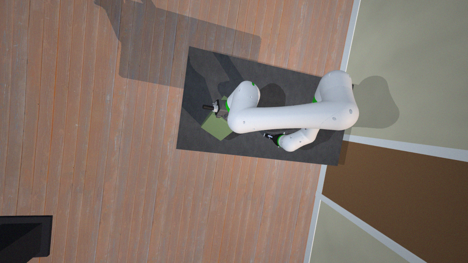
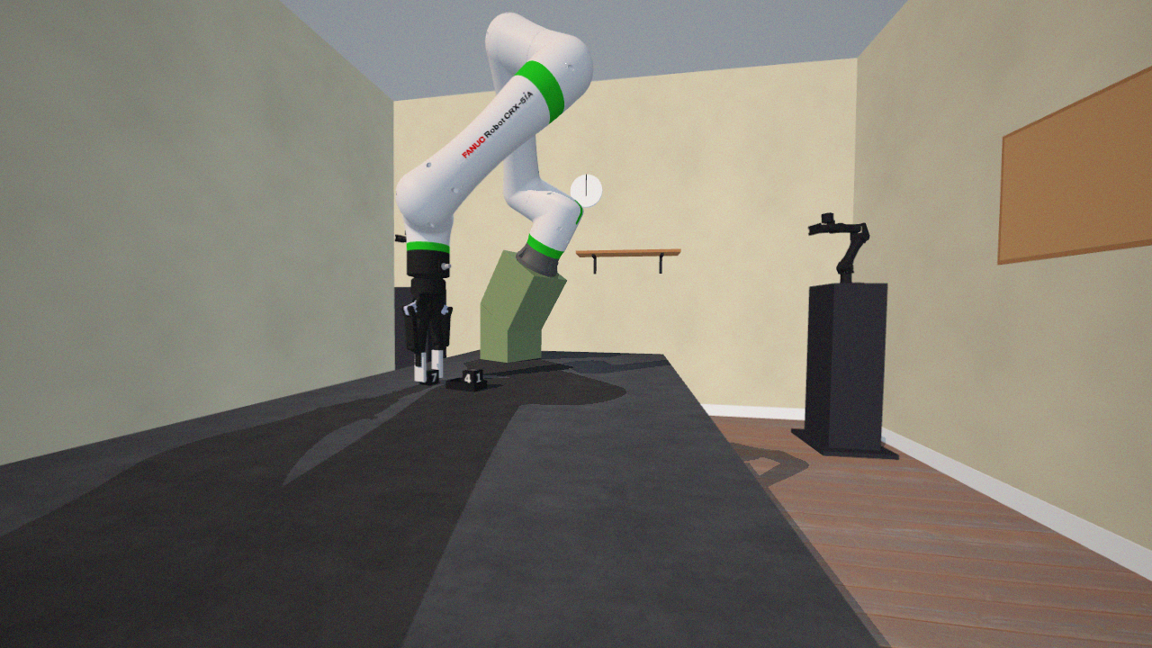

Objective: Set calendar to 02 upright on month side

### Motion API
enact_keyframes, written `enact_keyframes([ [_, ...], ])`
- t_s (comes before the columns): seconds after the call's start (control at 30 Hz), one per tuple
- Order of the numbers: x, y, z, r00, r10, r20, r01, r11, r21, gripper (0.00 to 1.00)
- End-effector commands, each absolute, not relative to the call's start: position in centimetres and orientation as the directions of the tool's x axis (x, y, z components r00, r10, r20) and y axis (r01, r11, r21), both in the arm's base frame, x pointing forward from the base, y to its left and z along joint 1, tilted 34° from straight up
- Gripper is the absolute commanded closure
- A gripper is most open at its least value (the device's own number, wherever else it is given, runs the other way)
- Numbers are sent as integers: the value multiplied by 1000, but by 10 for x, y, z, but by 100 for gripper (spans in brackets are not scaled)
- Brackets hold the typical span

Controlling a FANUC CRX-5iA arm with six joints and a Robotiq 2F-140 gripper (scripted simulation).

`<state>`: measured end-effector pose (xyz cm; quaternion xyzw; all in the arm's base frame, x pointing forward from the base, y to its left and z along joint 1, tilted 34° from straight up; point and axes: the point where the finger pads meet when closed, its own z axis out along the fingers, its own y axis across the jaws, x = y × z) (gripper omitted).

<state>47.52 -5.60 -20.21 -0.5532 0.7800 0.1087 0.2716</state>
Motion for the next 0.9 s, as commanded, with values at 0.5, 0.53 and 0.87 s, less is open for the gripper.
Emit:
enact_keyframes([
  [0.5,475,-56,-202,-241,-804,-544,-922,364,-131,71],
  [0.53,475,-56,-202,-241,-804,-544,-922,364,-131,83],
  [0.87,475,-56,-202,-241,-804,-544,-922,364,-131,83],
])
